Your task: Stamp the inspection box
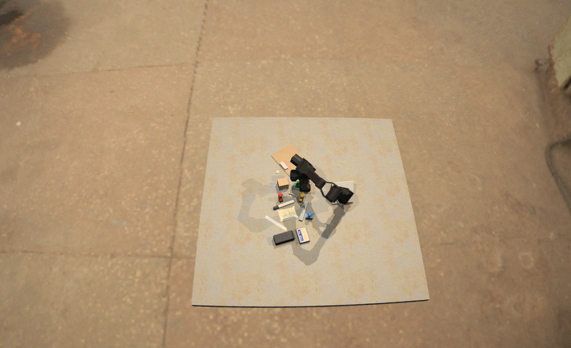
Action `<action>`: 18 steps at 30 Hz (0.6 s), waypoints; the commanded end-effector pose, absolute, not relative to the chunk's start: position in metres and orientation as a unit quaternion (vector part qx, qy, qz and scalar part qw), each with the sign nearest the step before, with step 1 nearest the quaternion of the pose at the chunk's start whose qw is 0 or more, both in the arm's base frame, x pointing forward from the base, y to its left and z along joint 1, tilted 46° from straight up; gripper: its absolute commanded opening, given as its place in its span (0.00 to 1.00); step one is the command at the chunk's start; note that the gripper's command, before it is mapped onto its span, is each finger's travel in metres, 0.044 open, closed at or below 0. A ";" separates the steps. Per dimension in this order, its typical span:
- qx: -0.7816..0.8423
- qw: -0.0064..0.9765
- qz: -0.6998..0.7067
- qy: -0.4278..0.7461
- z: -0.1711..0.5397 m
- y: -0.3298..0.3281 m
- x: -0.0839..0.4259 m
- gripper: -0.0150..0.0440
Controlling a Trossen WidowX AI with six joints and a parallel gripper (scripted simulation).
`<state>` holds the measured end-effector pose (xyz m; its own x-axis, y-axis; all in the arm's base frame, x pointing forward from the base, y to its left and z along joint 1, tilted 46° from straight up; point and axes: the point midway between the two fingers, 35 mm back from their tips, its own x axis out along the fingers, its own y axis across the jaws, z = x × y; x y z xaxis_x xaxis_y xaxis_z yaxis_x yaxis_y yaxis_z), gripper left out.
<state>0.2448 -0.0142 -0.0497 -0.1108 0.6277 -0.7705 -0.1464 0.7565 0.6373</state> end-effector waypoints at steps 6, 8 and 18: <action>0.181 0.642 0.301 0.682 -0.052 -0.011 0.243 0.25; 0.180 0.642 0.301 0.681 -0.052 -0.011 0.243 0.25; 0.179 0.643 0.303 0.681 -0.054 -0.009 0.243 0.25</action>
